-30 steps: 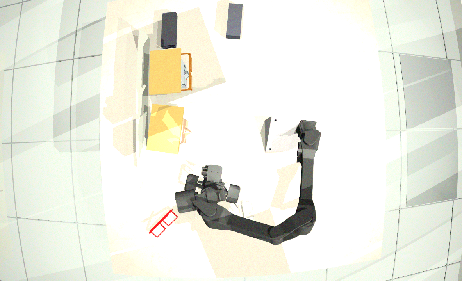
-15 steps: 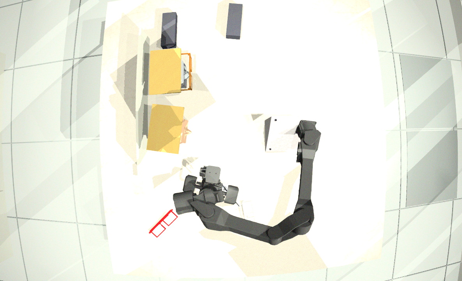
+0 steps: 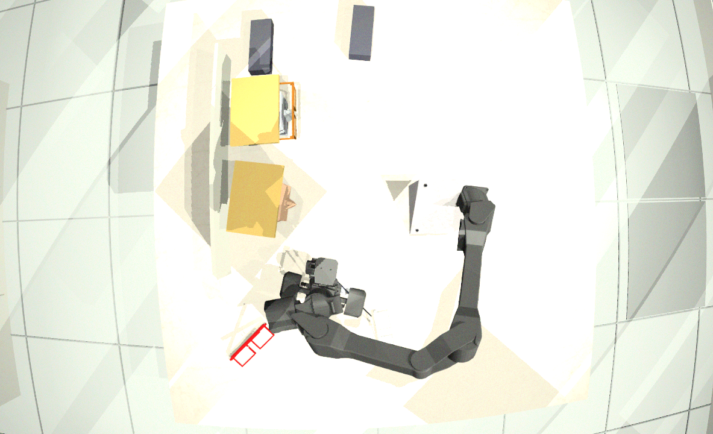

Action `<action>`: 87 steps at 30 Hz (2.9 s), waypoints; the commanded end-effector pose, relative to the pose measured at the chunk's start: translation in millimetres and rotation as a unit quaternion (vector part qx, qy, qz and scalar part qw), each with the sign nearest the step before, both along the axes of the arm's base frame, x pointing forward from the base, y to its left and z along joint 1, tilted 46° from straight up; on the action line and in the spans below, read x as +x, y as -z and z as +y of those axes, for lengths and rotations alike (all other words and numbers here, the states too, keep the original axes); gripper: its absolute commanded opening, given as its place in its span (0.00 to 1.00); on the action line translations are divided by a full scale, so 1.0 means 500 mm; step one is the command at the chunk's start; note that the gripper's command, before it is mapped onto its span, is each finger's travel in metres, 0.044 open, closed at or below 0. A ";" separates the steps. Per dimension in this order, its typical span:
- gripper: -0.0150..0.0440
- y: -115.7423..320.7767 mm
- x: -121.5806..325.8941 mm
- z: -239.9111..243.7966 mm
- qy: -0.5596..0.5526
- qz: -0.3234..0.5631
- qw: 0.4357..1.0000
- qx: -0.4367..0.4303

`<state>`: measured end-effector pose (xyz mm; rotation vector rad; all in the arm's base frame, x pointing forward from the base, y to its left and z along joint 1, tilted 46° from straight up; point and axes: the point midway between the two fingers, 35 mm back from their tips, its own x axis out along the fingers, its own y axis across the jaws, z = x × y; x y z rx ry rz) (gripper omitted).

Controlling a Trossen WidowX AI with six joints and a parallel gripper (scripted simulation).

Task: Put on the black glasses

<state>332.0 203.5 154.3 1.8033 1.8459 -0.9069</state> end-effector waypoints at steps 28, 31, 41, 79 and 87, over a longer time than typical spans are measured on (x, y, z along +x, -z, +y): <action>0.25 -0.019 0.022 0.016 0.003 -0.003 1.000 -0.001; 0.25 -0.020 0.024 0.017 0.003 -0.003 1.000 -0.001; 0.25 -0.026 0.029 0.023 0.003 -0.003 1.000 -0.001; 0.25 -0.048 0.041 0.045 0.003 -0.003 1.000 -0.001; 0.25 -0.046 0.040 0.043 0.003 -0.003 1.000 -0.001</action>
